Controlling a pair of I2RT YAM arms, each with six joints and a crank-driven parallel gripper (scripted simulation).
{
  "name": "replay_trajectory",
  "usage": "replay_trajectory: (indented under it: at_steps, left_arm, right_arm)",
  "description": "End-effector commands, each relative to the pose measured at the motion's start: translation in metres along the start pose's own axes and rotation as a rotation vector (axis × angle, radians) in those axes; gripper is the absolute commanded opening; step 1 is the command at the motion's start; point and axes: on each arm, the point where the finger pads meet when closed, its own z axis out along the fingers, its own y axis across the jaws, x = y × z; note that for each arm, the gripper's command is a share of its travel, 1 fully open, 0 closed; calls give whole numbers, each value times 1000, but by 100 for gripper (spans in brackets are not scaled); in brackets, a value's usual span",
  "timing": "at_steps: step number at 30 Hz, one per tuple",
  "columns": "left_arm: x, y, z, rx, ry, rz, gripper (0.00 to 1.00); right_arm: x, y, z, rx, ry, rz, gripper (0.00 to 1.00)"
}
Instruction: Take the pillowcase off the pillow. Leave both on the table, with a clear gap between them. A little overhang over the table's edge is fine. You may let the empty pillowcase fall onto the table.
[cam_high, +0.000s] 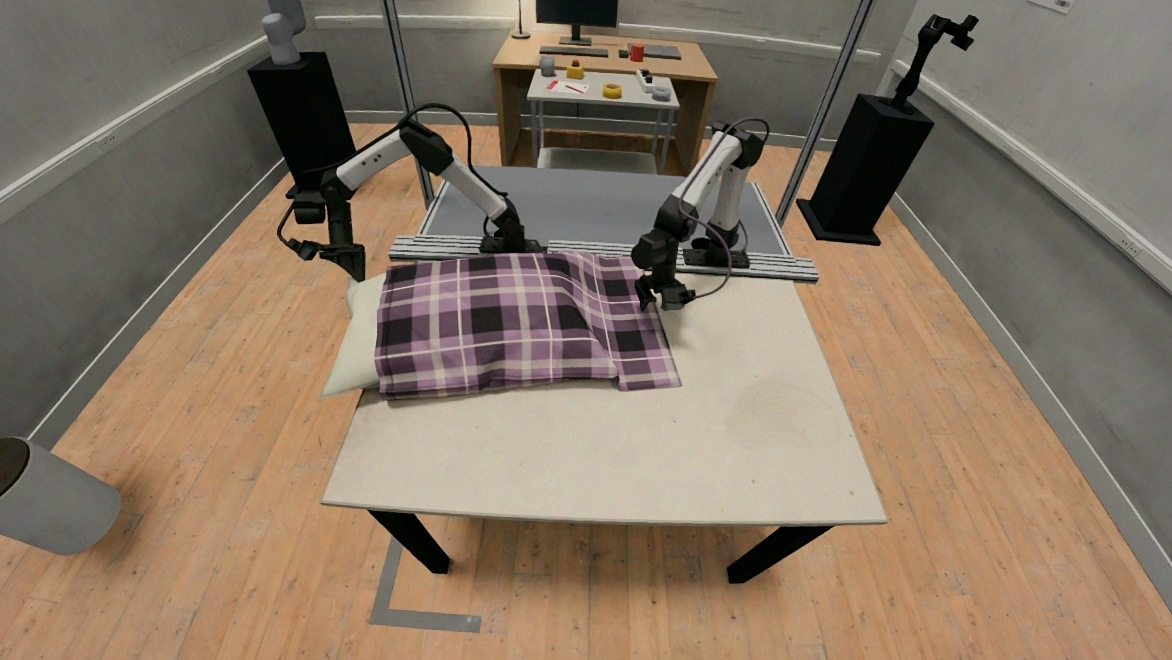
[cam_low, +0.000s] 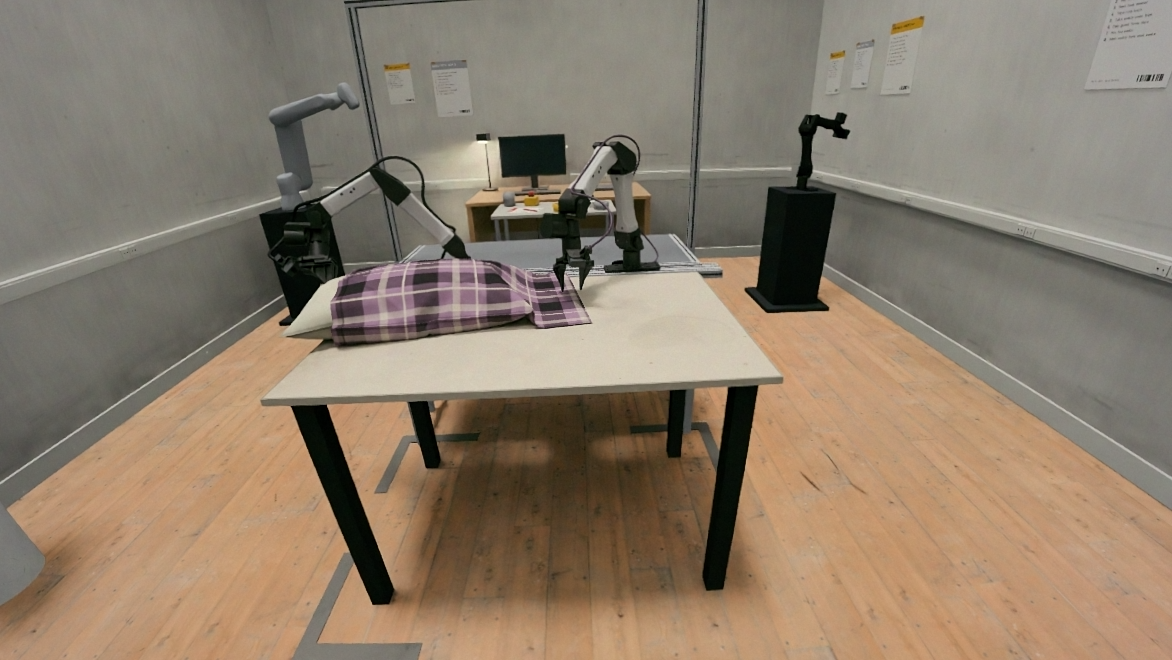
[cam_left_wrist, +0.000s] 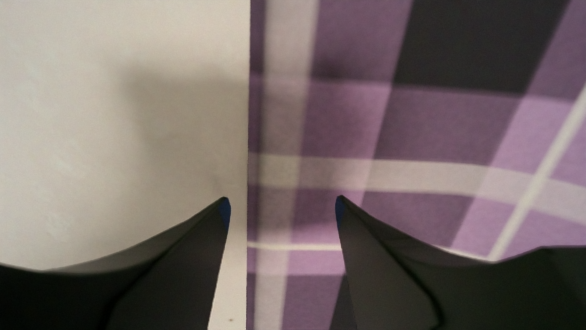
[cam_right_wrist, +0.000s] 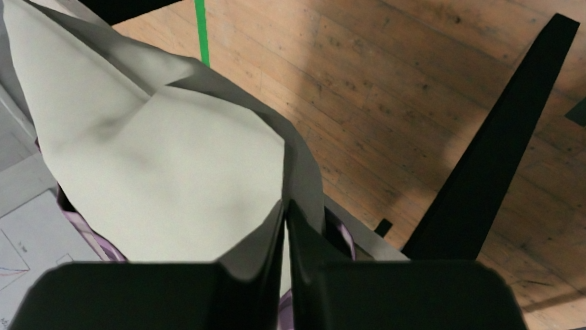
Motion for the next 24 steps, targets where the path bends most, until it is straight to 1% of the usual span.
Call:
replay_trajectory:
  at_steps: [1, 4, 6, 9, 11, 13, 14, 15, 17, 18, 20, 23, 24]
  left_arm:
    - [-3, -3, -1, 15, -21, -2, 63]
    - [0, 3, 3, 1, -12, -3, 63]
    - [-5, -3, 2, 12, -20, -6, 63]
    - [4, 6, 10, -17, -1, 4, 63]
    - [-5, -4, 0, 16, -23, -7, 63]
    - [-5, -4, 0, 16, -23, -7, 63]
    - [-5, -3, 1, 15, -23, -6, 63]
    - [3, 5, 7, -8, -7, 1, 63]
    - [1, 1, 9, -7, -8, 2, 63]
    - [2, 4, 6, -2, -11, 0, 63]
    - [-4, -3, 4, 14, -22, -4, 63]
    - [6, 6, 13, -18, 0, 7, 63]
    - [3, 3, 11, -10, -6, 5, 63]
  right_arm:
    - [11, 0, 6, 11, 32, -4, 1]
    - [11, 0, 6, 11, 32, -4, 1]
    - [11, 0, 6, 11, 32, -4, 1]
    - [11, 0, 6, 11, 32, -4, 1]
    - [11, 0, 6, 11, 32, -4, 1]
    - [11, 0, 6, 11, 32, -4, 1]
    - [11, 0, 6, 11, 32, -4, 1]
    - [11, 0, 6, 11, 32, -4, 1]
    - [11, 0, 6, 11, 32, -4, 1]
    - [11, 0, 6, 11, 32, -4, 1]
    - [11, 0, 6, 11, 32, -4, 1]
    - [11, 0, 6, 11, 32, -4, 1]
    - [11, 0, 6, 11, 32, -4, 1]
